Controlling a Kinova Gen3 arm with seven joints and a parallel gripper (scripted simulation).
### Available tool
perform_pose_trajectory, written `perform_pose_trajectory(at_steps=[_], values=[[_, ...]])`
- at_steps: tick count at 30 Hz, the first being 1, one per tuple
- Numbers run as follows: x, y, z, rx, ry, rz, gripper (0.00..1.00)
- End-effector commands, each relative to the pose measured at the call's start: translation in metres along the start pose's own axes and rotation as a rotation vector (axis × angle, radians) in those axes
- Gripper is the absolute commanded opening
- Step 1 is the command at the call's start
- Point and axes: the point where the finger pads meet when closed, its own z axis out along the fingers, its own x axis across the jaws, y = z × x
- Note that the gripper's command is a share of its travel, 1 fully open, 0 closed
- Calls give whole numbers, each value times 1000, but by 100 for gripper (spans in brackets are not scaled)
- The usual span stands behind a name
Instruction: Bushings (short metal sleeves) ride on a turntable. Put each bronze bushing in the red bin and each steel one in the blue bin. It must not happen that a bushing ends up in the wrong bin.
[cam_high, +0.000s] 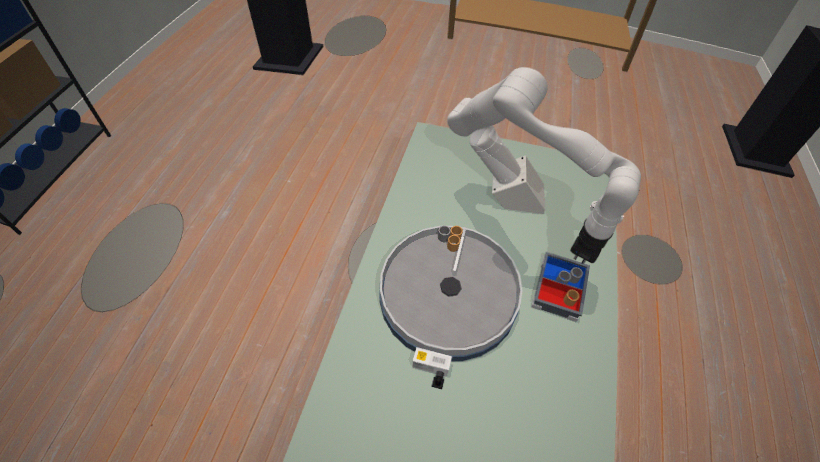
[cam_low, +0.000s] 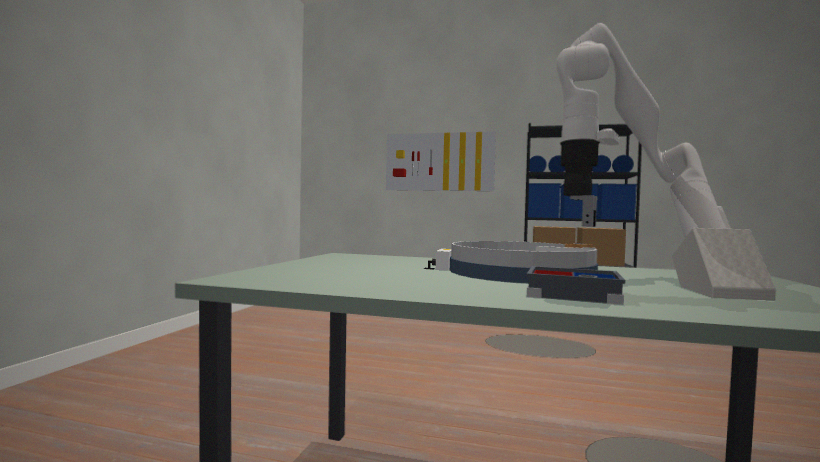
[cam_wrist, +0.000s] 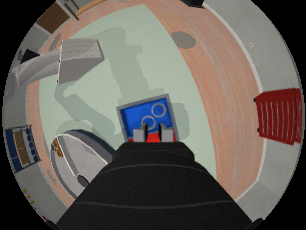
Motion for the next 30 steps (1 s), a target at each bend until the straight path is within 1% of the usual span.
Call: perform_pose_trajectory(at_steps=[1,13,14,16,18,20,23,28,30], values=[[1,0,-1,-1,2,0,47],[1,0,-1,-1,2,0,47],[-10,3,-1,-1,2,63,45],[-31,8,0,0,2,190,45],[-31,8,0,0,2,190,45],[-51,14,0,0,2,316,45],[-51,14,0,0,2,316,45],[-103,28,2,0,3,633,45],[-103,28,2,0,3,633,45]])
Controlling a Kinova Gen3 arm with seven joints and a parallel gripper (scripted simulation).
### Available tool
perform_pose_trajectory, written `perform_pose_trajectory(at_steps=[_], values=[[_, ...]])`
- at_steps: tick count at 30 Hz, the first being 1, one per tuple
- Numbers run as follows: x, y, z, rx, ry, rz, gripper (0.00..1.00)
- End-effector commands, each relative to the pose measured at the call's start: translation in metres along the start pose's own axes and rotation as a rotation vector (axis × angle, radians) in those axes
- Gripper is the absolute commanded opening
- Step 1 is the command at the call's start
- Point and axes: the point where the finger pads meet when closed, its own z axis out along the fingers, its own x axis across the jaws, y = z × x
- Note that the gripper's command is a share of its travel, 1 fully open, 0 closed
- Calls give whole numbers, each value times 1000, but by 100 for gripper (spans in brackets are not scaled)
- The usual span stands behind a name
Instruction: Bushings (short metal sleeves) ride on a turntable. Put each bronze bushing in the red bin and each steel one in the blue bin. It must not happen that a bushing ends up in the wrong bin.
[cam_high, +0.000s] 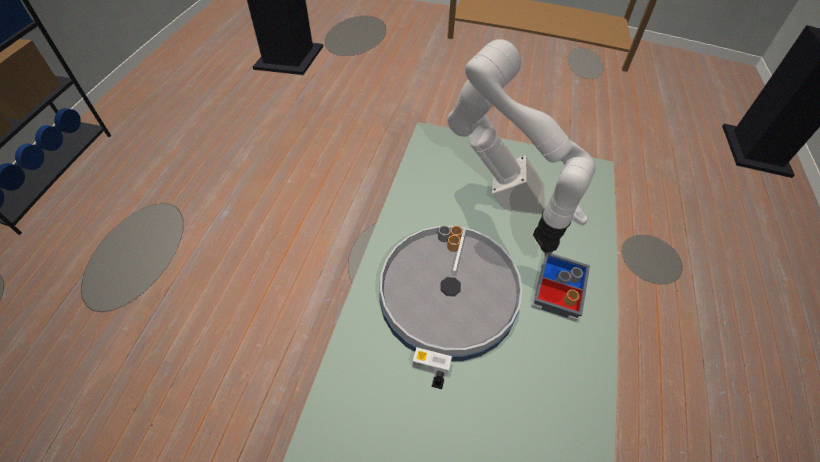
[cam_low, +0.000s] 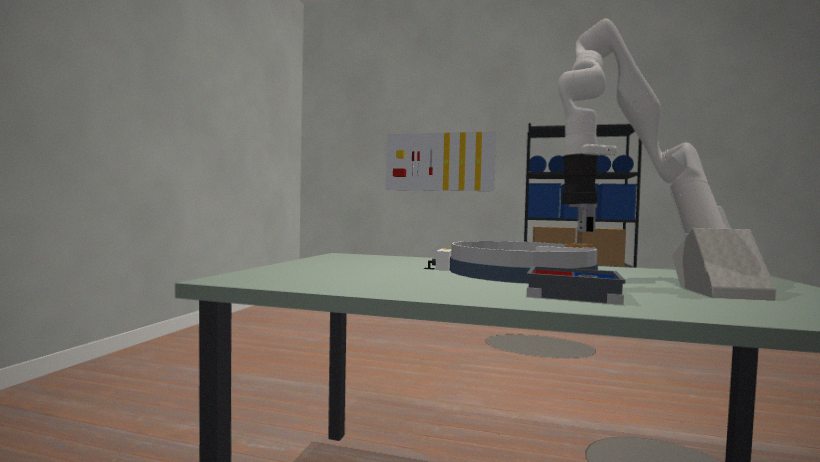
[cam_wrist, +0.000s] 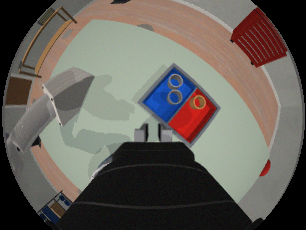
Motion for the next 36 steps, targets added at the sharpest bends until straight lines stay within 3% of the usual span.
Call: perform_pose_trajectory(at_steps=[1,3,5,8,11,16,22,26,29,34,36], values=[[-3,6,-12,4,28,20,45],[-17,22,-11,6,28,146,45],[-17,22,-11,6,28,146,45],[-37,47,-9,8,28,336,45],[-37,47,-9,8,28,336,45],[-72,88,-7,13,26,653,45],[-78,96,-6,14,26,716,45],[-106,129,-5,17,25,969,45],[-106,129,-5,17,25,969,45],[-140,171,-2,22,22,1285,45],[-140,171,-2,22,22,1285,45]])
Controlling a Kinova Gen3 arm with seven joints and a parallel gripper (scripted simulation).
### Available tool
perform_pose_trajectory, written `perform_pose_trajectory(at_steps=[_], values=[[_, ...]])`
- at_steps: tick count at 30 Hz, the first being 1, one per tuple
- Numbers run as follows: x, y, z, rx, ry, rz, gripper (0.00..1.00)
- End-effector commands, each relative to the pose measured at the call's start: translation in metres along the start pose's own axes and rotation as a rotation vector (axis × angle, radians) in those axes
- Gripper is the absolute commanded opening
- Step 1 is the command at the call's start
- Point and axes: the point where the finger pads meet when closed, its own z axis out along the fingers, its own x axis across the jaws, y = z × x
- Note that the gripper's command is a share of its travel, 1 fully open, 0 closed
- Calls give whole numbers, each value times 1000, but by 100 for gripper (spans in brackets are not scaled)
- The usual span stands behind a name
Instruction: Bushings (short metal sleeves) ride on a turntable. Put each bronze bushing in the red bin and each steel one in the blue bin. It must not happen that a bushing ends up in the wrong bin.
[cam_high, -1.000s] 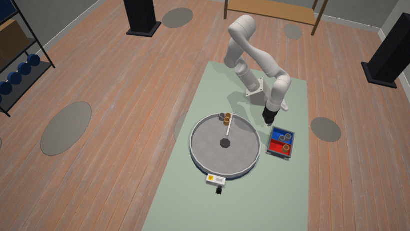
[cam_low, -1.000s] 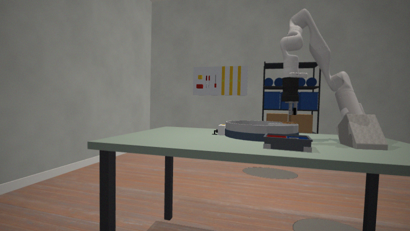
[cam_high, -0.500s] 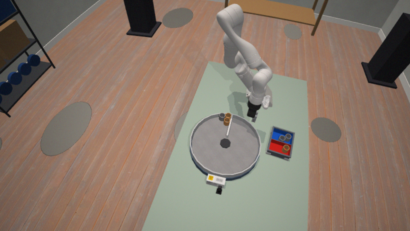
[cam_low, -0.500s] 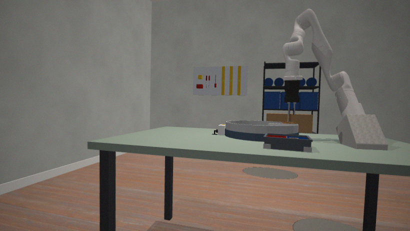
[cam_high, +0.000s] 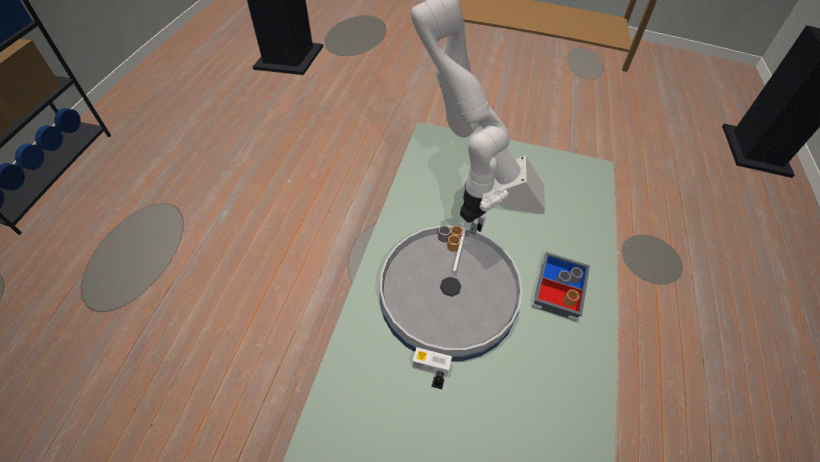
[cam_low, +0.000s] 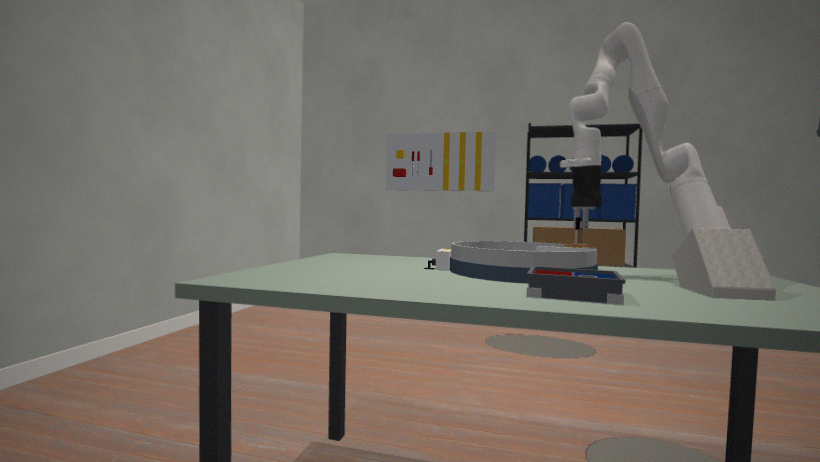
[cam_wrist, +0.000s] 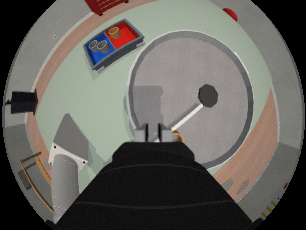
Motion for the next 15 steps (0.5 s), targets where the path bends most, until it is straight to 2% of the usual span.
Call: perform_pose_trajectory(at_steps=[1,3,8,11,15], values=[[1,1,-8,30,2,13,45],[1,1,-8,30,2,13,45],[30,46,-5,30,-3,329,45],[30,46,-5,30,-3,329,45],[53,81,-3,30,-7,582,45]])
